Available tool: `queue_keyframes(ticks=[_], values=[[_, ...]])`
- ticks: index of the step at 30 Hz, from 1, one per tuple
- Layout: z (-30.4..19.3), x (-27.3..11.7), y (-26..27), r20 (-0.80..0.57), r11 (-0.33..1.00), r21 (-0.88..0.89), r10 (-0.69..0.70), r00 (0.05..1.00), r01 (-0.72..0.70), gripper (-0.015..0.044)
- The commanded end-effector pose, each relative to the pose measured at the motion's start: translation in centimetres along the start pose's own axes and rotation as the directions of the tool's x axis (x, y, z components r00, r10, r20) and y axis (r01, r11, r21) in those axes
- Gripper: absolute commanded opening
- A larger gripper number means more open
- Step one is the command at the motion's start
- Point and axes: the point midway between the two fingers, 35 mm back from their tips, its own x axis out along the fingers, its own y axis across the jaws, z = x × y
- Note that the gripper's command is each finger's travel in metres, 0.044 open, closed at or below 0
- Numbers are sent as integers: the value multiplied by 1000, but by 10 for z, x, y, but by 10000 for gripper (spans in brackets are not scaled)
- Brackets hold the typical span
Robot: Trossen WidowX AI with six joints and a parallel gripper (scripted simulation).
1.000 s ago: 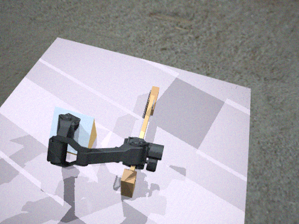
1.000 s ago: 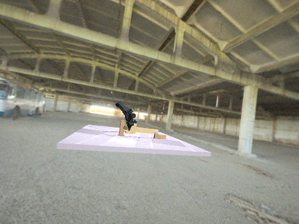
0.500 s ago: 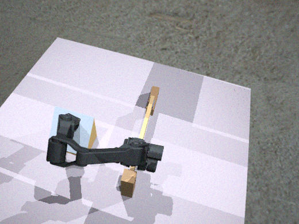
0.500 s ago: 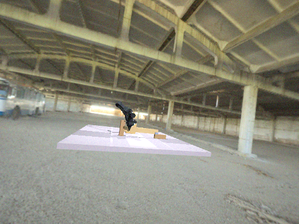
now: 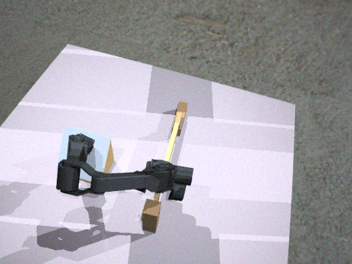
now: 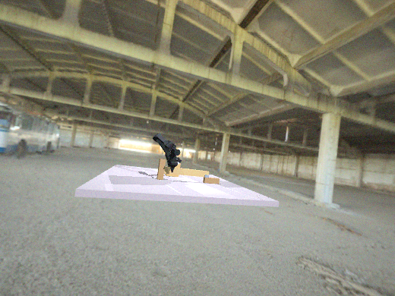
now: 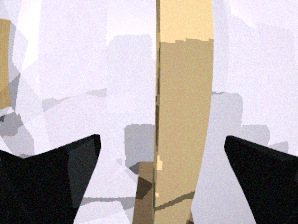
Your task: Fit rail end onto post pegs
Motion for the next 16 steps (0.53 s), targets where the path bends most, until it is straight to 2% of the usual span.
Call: queue_keyframes(ticks=[1,16], values=[[23,-22,-1,-3,1000,-9,-16,1000,16,440],[24,-24,-1,-3,1000,-9,-16,1000,16,440]])
